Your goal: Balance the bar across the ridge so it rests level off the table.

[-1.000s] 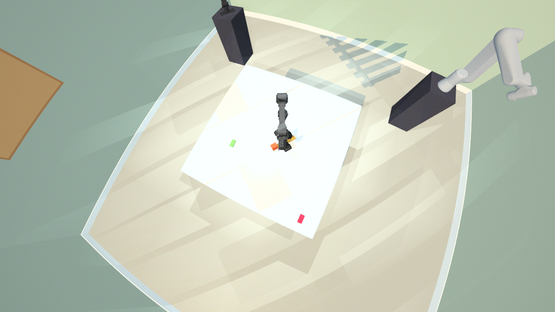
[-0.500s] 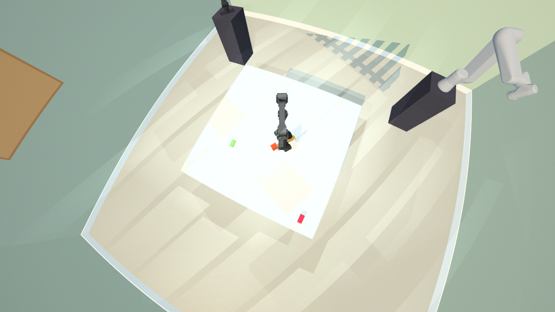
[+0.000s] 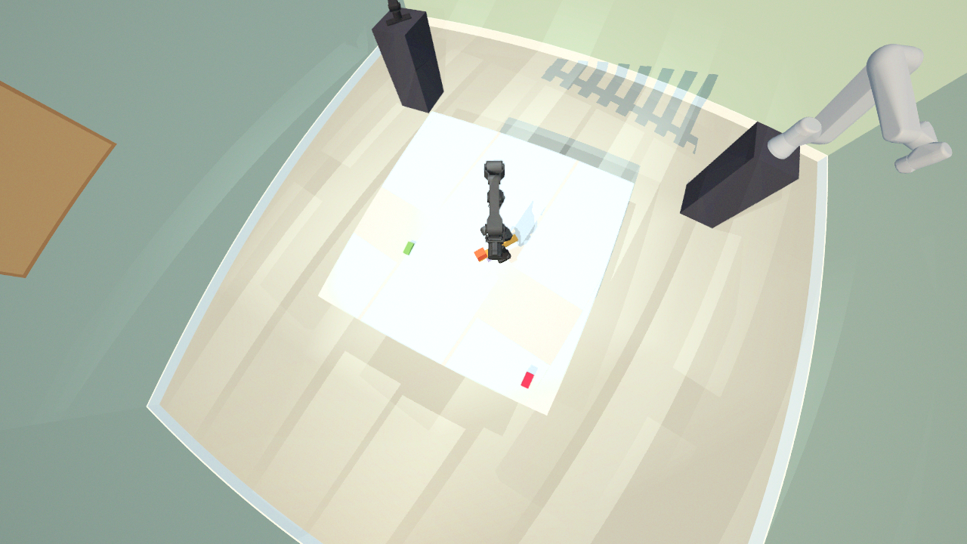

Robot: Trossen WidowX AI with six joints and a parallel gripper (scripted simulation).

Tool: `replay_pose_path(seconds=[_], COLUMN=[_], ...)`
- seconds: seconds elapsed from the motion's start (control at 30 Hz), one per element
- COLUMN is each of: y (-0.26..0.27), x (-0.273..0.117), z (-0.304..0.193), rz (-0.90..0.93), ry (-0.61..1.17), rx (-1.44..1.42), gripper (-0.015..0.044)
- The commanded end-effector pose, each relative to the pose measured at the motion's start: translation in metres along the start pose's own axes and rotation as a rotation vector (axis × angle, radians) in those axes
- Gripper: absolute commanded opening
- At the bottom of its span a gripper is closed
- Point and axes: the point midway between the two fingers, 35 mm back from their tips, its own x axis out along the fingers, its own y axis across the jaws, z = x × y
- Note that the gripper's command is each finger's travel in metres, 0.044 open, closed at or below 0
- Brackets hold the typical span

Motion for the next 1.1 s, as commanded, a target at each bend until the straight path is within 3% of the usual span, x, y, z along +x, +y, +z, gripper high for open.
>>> replay_pose_path(seconds=[0.0,1.07], y=[-0.0001,-0.0001], x=[0.0003,0.0030], z=[-0.0007,-0.0008], rz=[-0.001,-0.001], ry=[0.004,0.004], rx=[-0.003,-0.003], gripper=[0.0000,0.0000])
